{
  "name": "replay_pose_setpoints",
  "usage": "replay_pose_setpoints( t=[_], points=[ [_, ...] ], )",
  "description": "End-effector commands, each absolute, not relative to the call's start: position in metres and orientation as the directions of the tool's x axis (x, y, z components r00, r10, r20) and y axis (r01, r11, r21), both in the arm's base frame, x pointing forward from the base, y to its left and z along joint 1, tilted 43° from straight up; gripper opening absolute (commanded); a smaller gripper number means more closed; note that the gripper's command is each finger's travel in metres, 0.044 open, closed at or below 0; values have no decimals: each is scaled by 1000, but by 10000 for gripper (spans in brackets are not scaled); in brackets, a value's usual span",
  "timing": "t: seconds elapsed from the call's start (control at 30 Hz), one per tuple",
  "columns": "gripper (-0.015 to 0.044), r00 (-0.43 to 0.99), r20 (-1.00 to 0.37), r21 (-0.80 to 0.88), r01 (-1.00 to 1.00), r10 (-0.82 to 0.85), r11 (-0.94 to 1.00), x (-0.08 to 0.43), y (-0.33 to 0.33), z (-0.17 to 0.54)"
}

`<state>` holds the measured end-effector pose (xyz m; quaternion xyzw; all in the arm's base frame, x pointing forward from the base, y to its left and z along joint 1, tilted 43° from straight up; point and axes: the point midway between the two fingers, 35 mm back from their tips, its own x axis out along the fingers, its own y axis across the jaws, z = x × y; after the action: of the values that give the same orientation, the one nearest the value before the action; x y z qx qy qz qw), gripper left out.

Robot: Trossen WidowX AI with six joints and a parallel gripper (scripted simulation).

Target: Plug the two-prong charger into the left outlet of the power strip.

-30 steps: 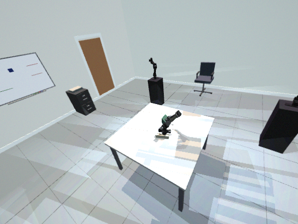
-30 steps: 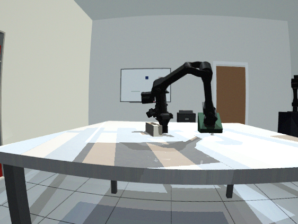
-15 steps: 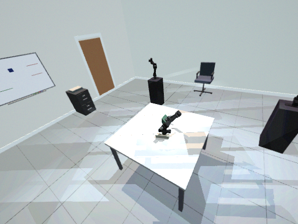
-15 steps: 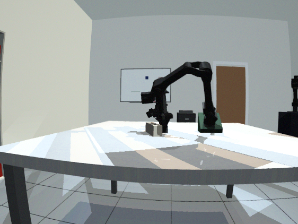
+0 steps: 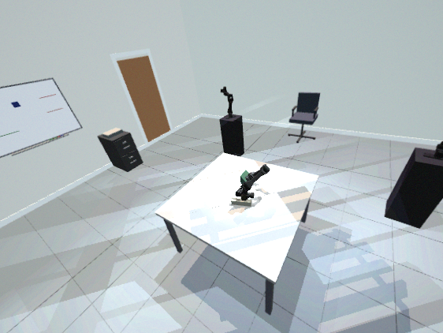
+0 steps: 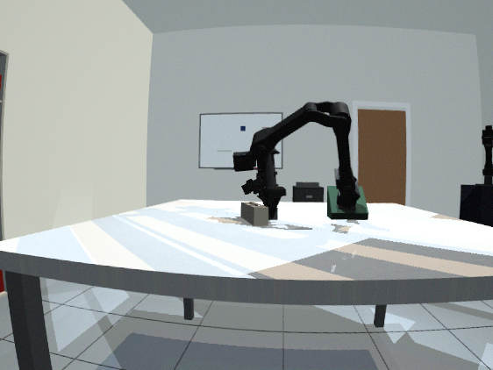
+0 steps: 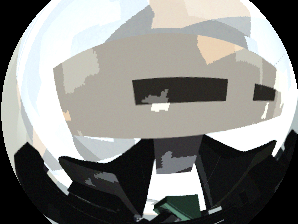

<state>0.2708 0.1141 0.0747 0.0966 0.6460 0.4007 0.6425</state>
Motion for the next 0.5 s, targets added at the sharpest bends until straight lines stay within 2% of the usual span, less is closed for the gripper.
replay_pose_setpoints(
  t=[0.0, 0.43, 0.47],
  points=[
    [0, -134, -747, 641, -407, 651, 651, 277, 118, 78],
    [0, -156, -753, 642, -390, 640, 660, 271, 114, 75],
    [26, -156, -753, 642, -390, 640, 660, 271, 114, 75]
  ],
)
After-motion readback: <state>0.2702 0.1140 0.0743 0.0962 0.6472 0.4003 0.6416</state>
